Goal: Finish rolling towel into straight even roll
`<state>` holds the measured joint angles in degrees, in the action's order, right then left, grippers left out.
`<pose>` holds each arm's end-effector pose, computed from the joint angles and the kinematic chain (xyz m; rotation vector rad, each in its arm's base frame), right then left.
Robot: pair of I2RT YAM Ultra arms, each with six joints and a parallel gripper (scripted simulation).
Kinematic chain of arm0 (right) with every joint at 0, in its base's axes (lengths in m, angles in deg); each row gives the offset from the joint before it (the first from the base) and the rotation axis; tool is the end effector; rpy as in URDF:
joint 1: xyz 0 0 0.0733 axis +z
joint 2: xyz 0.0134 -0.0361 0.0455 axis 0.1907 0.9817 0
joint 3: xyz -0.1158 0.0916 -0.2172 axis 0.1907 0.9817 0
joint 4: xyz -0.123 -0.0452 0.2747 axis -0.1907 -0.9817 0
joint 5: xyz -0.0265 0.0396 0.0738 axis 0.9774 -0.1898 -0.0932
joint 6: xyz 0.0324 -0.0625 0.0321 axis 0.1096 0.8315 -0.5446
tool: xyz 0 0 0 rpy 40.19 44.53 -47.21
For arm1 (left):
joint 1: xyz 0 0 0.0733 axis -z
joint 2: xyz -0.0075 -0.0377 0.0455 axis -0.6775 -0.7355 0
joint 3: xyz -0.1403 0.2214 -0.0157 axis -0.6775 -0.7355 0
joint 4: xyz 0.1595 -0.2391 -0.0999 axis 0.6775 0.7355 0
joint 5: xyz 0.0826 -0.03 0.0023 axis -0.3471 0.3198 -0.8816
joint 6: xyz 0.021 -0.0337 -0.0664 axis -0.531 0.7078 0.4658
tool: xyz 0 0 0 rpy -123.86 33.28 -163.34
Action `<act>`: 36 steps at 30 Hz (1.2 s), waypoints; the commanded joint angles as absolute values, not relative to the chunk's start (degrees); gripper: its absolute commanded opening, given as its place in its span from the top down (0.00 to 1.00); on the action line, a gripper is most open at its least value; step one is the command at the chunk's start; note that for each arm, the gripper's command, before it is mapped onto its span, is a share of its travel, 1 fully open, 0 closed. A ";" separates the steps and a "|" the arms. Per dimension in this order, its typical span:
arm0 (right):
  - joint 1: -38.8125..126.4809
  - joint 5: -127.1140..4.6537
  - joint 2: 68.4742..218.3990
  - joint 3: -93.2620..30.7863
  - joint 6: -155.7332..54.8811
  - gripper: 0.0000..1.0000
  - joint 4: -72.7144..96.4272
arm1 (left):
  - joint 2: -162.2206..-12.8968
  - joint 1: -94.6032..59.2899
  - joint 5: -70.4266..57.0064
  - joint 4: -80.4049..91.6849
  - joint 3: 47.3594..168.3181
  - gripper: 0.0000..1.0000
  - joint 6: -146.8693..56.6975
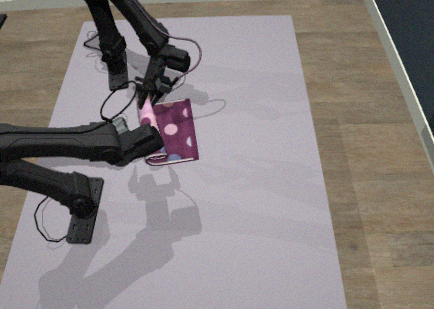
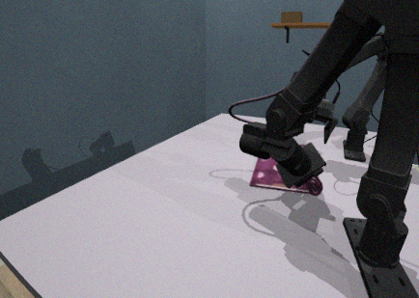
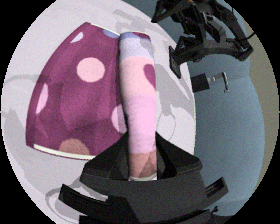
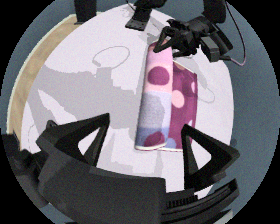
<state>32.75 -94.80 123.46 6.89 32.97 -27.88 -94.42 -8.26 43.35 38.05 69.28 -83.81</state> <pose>0.1959 0.1228 0.1382 -2.0668 1.4268 0.5558 0.1621 -0.1731 0.0529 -1.6306 -2.2953 1.3922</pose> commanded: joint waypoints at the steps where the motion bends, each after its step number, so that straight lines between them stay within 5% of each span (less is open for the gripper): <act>1: 34.15 -93.86 119.62 9.38 29.43 0.02 -19.86 | -96.64 -9.02 46.09 43.74 71.74 0.71 -87.59; 36: 36.14 -92.69 127.02 21.50 27.67 0.02 1.12 | -100.33 -9.24 46.36 42.07 71.51 0.71 -89.32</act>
